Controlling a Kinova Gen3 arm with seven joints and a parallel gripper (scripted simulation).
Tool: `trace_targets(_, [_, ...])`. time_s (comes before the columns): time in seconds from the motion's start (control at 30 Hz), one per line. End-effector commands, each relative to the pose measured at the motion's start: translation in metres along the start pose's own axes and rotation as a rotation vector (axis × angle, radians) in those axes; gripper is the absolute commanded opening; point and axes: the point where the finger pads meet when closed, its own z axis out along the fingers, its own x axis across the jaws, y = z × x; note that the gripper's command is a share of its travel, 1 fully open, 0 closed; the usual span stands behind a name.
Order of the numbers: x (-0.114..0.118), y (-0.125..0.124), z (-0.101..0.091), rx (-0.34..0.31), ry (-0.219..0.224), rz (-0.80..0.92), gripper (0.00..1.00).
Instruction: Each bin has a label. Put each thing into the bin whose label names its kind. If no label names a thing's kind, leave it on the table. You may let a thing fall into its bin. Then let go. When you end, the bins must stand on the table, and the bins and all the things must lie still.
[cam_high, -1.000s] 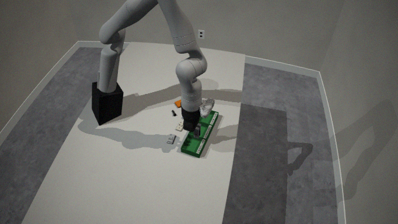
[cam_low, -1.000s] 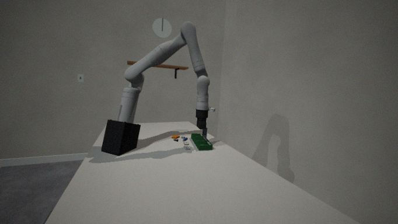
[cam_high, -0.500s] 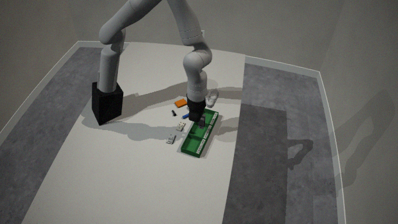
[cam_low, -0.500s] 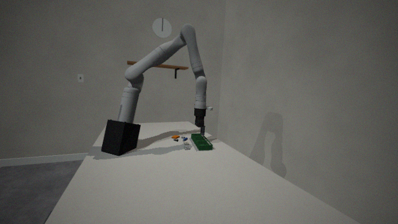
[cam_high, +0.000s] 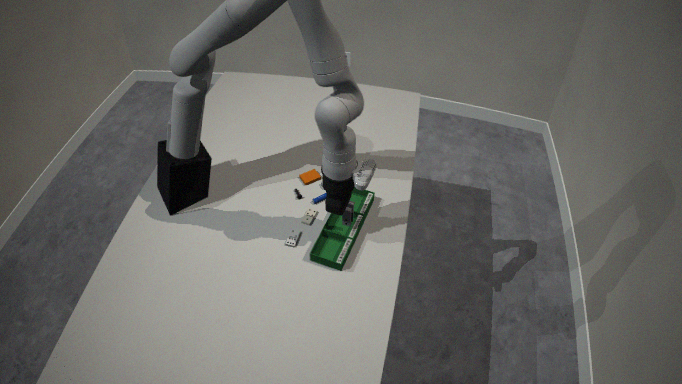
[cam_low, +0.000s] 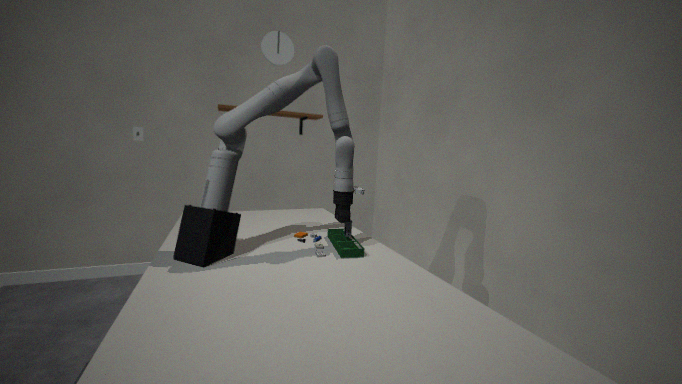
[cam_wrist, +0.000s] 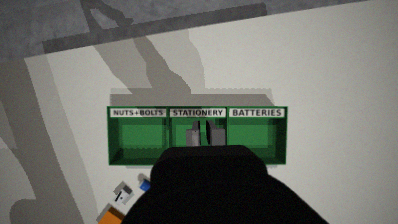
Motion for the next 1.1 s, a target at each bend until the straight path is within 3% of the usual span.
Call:
trace_targets(0.0, [-0.001,0.004,0.011,-0.012,-0.004,0.0,0.31])
trace_targets(0.23, [-0.001,0.004,0.025,-0.012,-0.004,0.0,0.31])
trace_targets(1.07, [-0.001,0.004,0.025,-0.011,-0.004,0.0,0.31])
